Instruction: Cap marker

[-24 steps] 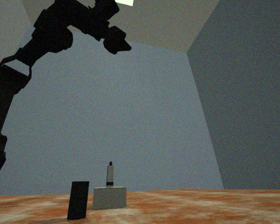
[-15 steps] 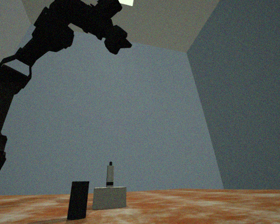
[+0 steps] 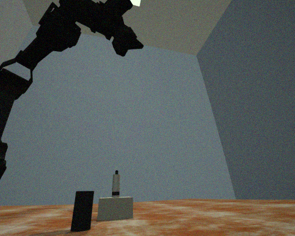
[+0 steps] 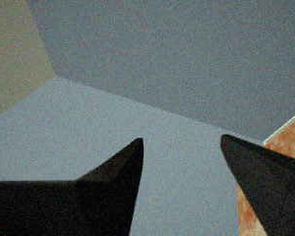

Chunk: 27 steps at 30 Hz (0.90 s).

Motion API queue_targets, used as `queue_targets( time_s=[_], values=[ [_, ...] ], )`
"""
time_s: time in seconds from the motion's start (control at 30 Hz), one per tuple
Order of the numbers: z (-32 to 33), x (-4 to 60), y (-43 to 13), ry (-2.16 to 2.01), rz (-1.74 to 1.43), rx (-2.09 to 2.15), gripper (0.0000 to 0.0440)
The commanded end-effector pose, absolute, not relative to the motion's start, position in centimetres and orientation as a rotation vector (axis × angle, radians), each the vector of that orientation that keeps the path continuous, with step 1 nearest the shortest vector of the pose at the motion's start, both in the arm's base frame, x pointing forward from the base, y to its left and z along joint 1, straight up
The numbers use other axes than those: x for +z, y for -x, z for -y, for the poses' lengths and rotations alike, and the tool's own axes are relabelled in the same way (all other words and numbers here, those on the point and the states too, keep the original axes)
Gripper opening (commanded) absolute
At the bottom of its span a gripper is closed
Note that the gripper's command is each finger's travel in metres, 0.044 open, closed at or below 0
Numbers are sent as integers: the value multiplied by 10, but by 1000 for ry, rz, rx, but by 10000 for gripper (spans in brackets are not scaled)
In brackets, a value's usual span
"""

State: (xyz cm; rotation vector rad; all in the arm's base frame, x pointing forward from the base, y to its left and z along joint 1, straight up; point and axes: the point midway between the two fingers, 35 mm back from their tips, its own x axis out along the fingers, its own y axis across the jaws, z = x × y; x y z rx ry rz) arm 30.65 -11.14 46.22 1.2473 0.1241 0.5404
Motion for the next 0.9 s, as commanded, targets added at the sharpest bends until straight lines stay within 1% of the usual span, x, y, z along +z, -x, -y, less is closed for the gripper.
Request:
queue_targets(
  time_s=[0.0,0.43,0.87],
  values=[
    [113,464,-308,-1259,-125,524,278],
    [119,456,-318,-1346,-159,442,304],
    [124,440,-327,-1431,-206,347,317]
  ],
)
